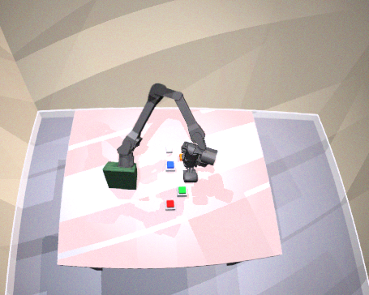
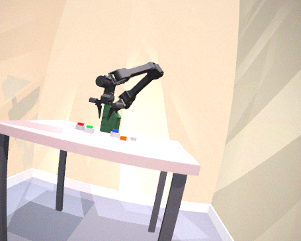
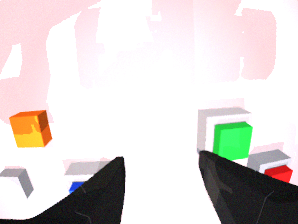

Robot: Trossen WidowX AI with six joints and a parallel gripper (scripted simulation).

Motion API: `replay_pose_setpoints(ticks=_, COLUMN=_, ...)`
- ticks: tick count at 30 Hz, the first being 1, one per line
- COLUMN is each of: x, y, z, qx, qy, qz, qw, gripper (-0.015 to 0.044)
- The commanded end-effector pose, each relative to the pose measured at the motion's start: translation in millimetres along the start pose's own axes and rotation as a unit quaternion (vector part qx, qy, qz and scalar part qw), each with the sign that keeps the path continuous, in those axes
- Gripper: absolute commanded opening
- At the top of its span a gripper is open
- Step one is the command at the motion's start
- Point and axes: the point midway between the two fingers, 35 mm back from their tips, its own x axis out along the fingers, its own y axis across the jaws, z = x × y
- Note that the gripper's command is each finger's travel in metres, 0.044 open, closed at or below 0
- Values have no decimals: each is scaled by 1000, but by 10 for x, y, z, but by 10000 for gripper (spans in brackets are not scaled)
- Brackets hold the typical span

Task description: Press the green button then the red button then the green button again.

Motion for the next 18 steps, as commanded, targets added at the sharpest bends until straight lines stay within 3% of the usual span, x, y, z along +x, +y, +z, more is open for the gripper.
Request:
replay_pose_setpoints(ticks=1, x=-163, y=622, z=39, qx=-2, qy=-4, qz=-2, qw=1000, gripper=309)
replay_pose_setpoints(ticks=5, x=-294, y=1230, z=-86, qx=-3, qy=-5, qz=2, qw=1000, gripper=400)
replay_pose_setpoints(ticks=11, x=-468, y=1959, z=-458, qx=-3, qy=-3, qz=16, qw=1000, gripper=400)
replay_pose_setpoints(ticks=18, x=-474, y=1979, z=-473, qx=-3, qy=-3, qz=17, qw=1000, gripper=400)
